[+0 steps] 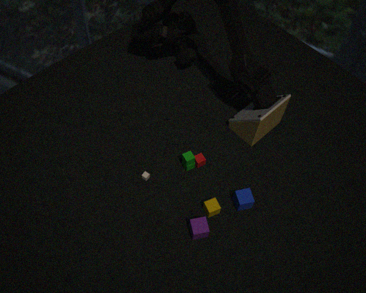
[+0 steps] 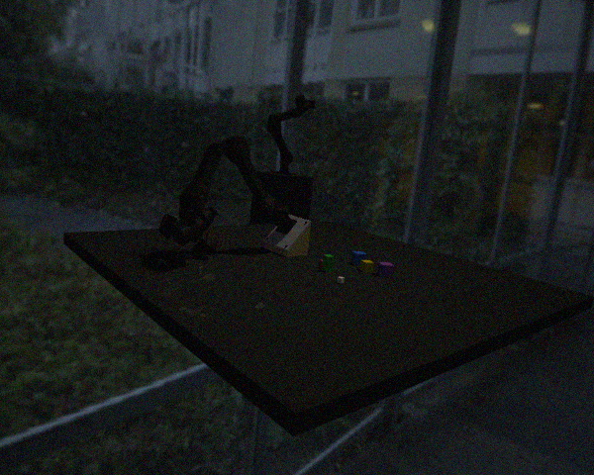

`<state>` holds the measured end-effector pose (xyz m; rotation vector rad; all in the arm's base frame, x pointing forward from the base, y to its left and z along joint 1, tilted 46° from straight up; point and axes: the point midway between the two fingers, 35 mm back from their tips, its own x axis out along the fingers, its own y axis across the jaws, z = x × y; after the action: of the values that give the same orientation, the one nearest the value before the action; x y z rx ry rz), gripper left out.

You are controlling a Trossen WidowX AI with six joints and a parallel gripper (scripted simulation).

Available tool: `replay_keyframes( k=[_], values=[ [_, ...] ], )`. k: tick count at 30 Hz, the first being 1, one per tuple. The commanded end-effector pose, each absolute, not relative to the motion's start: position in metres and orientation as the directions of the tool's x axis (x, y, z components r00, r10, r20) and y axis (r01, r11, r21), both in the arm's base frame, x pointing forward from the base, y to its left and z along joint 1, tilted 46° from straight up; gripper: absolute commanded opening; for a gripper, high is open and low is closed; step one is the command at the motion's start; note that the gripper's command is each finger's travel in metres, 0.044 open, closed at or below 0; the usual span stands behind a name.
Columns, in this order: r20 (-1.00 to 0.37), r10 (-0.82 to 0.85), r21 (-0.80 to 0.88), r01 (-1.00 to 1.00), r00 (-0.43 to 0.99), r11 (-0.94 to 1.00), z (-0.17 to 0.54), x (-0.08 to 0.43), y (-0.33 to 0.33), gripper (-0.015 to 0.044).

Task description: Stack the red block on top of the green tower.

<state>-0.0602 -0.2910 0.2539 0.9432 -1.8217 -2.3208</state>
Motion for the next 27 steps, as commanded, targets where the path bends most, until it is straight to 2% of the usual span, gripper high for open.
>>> replay_keyframes(
  k=[1,11,19,27],
  values=[
    [-0.458,-0.477,0.867,-0.258,-0.750,-0.427,0.250,-0.030,-0.297,0.0440],
    [-0.507,-0.665,0.813,-0.048,-0.548,-0.580,0.248,0.050,-0.304,0.0440],
    [-0.556,-0.730,0.700,0.249,-0.398,-0.669,0.226,0.114,-0.291,0.0440],
    [-0.611,-0.748,0.516,0.586,-0.259,-0.625,0.196,0.173,-0.260,0.0440]
  ],
)
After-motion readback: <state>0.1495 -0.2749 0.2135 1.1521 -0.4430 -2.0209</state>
